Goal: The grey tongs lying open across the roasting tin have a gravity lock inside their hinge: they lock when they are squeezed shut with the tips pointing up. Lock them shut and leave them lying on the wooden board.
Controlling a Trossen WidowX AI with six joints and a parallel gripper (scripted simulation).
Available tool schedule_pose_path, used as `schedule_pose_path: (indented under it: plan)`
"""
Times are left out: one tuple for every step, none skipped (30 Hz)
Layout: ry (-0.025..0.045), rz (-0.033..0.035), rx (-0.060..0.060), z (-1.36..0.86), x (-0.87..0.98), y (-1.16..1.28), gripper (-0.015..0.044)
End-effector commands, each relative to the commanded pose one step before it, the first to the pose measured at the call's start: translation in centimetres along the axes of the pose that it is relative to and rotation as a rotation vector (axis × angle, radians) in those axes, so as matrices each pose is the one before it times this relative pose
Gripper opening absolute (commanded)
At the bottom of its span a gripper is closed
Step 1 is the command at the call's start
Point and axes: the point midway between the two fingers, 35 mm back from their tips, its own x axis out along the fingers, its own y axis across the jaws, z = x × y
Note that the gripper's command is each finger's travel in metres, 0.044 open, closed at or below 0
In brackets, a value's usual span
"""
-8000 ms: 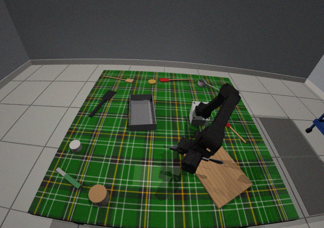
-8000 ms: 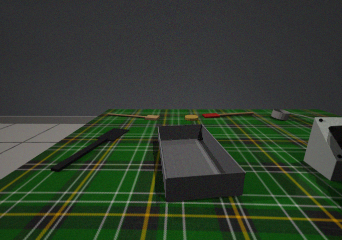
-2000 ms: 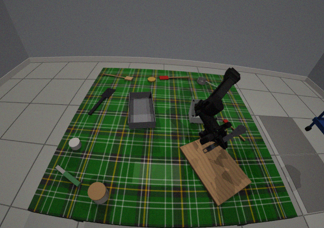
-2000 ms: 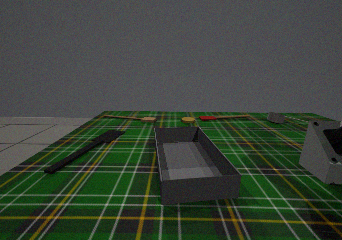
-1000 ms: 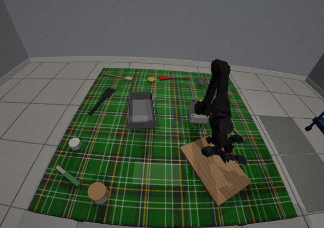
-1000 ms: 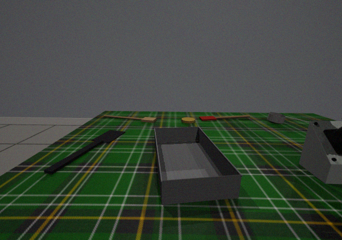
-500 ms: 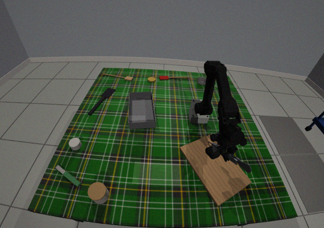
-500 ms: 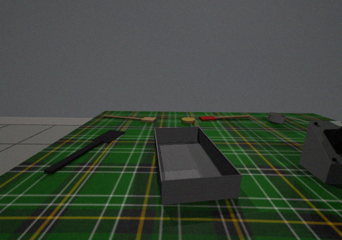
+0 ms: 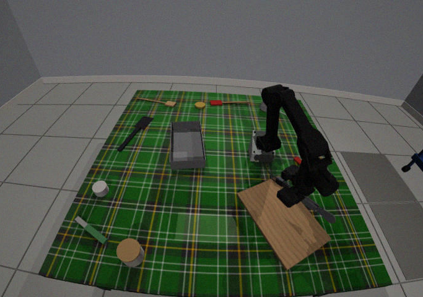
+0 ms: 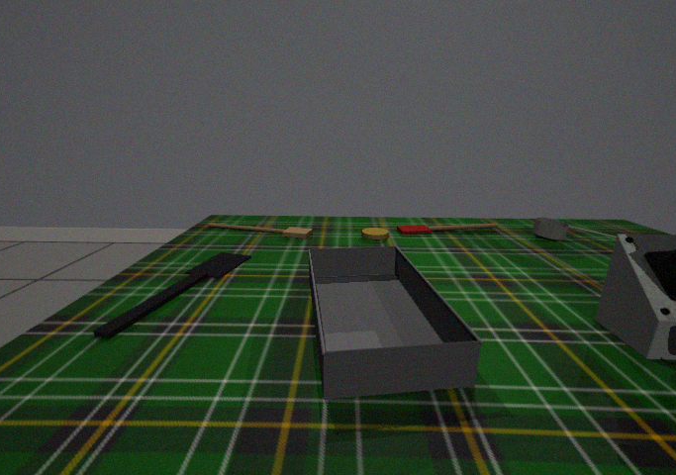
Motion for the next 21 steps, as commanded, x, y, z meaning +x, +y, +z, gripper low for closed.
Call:
schedule_pose_path:
  plan:
    - [-0.06601, 0.02112, -0.0844, 0.056, -1.123, -0.014, -0.0150]
    - [-0.02022, 0.00412, -0.0213, 0.127, -0.175, -0.031, -0.0150]
    - [-0.01992, 0.00442, -0.0220, 0.127, -0.182, -0.023, -0.0150]
    - [-0.01959, 0.00472, -0.0226, 0.128, -0.188, -0.014, -0.0150]
    - [-0.01558, 0.00404, -0.0187, 0.103, -0.156, -0.005, -0.0150]
    - [-0.00933, 0.00255, -0.0115, 0.063, -0.096, 0.000, -0.0150]
    - [-0.00309, 0.00087, -0.0039, 0.021, -0.032, 0.000, -0.0150]
    - [0.00000, 0.00000, 0.0000, 0.000, 0.000, 0.000, -0.0150]
    - [0.00000, 0.00000, 0.0000, 0.000, 0.000, 0.000, -0.0150]
    - [0.00000, 0.00000, 0.0000, 0.000, 0.000, 0.000, -0.0150]
    - [0.00000, 0.00000, 0.0000, 0.000, 0.000, 0.000, -0.0150]
    - [0.00000, 0.00000, 0.0000, 0.000, 0.000, 0.000, -0.0150]
    - [0.00000, 0.00000, 0.0000, 0.000, 0.000, 0.000, -0.0150]
    - [0.00000, 0.00000, 0.0000, 0.000, 0.000, 0.000, -0.0150]
    - [-0.00001, 0.00000, 0.0000, -0.007, 0.026, -0.001, -0.0150]
    - [-0.00003, -0.00001, 0.0000, -0.014, 0.053, -0.003, -0.0150]
    - [-0.00004, -0.00001, 0.0000, -0.020, 0.079, -0.004, -0.0150]
    - [-0.00005, -0.00001, 0.0000, -0.026, 0.104, -0.005, -0.0150]
    - [-0.00007, -0.00002, 0.0000, -0.031, 0.130, -0.006, -0.0150]
    - [-0.00007, -0.00002, 0.0000, -0.036, 0.151, -0.007, -0.0150]
    - [-0.00008, -0.00002, 0.0000, -0.036, 0.160, -0.007, -0.0150]
